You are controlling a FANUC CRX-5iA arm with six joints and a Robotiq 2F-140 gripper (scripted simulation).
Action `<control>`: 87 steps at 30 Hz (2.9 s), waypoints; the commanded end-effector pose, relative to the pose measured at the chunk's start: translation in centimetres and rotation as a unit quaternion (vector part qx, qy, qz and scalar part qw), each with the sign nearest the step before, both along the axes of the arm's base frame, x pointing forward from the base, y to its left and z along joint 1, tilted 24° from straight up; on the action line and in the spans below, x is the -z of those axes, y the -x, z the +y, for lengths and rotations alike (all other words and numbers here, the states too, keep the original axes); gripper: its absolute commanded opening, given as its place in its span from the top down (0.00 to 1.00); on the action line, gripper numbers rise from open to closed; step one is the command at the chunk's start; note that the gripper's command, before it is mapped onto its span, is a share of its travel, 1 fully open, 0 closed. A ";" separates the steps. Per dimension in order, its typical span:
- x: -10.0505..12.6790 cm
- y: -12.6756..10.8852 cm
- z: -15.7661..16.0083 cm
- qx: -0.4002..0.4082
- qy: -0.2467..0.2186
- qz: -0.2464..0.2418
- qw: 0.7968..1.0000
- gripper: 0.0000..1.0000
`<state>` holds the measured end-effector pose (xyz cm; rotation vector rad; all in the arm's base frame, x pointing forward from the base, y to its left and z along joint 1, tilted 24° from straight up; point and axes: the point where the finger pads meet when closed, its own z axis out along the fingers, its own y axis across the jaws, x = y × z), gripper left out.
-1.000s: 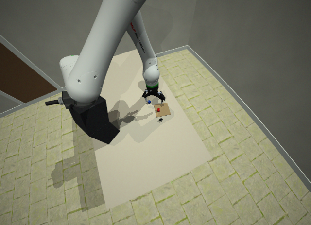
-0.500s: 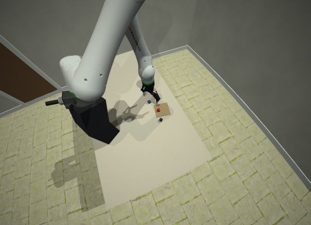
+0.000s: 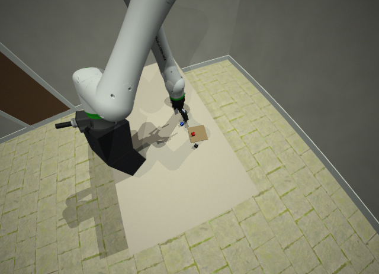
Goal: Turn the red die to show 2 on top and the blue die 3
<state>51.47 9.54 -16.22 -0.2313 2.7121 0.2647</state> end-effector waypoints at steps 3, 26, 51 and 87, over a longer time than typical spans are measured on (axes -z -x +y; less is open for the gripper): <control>0.0 0.0 -0.1 0.009 0.020 0.011 1.000 0.75; 0.0 0.0 -0.1 0.009 0.020 0.011 1.000 0.75; 0.6 -0.2 0.1 0.009 0.021 0.010 1.000 0.75; 4.5 -1.7 1.0 0.009 0.021 0.010 1.000 0.75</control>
